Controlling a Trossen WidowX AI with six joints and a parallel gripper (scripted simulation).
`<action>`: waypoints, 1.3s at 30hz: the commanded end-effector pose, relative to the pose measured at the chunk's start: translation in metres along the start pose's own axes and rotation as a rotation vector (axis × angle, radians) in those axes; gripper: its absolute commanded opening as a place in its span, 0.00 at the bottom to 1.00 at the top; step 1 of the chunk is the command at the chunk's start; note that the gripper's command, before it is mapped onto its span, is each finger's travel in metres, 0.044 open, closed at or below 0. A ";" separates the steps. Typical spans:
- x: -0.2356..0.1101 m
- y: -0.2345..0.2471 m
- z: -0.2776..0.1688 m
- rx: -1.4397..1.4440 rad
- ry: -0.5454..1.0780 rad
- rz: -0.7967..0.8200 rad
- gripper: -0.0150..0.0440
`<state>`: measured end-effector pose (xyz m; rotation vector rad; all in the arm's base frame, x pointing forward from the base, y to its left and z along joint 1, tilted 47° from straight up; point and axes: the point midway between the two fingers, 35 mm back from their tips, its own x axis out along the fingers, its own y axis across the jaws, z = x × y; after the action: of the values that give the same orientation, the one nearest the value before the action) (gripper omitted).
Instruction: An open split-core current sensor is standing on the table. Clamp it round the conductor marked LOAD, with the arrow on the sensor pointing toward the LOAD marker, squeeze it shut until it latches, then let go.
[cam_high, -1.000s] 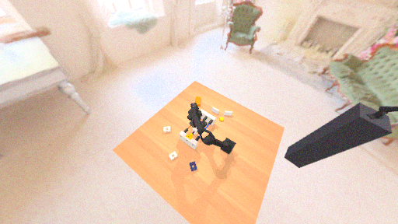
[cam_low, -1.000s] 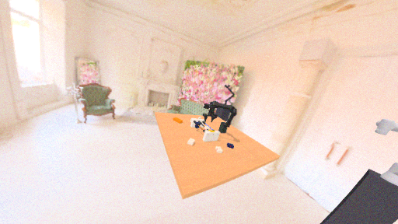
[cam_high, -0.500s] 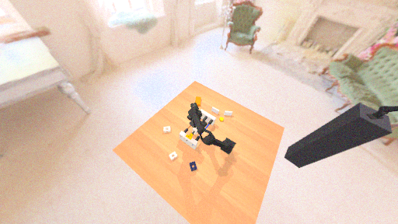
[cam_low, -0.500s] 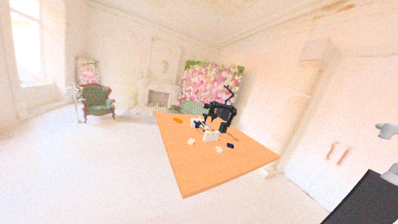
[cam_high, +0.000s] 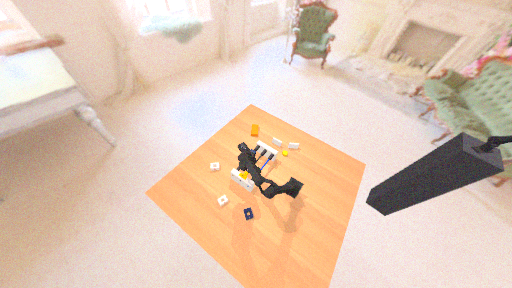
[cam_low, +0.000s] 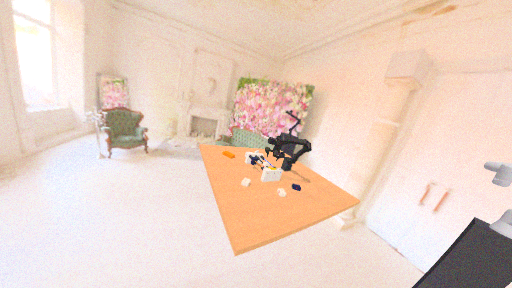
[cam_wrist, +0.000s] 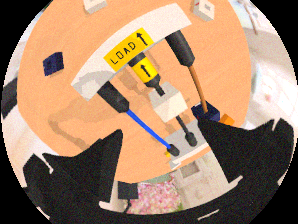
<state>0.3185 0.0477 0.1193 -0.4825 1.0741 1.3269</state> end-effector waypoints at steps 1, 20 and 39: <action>-0.004 0.037 0.015 0.537 0.113 -0.239 1.00; -0.018 0.083 0.027 1.263 -0.187 -0.641 1.00; -0.028 0.104 0.029 1.770 -0.634 -0.683 1.00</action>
<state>0.2475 0.0819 0.1741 0.4275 1.1816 -0.1248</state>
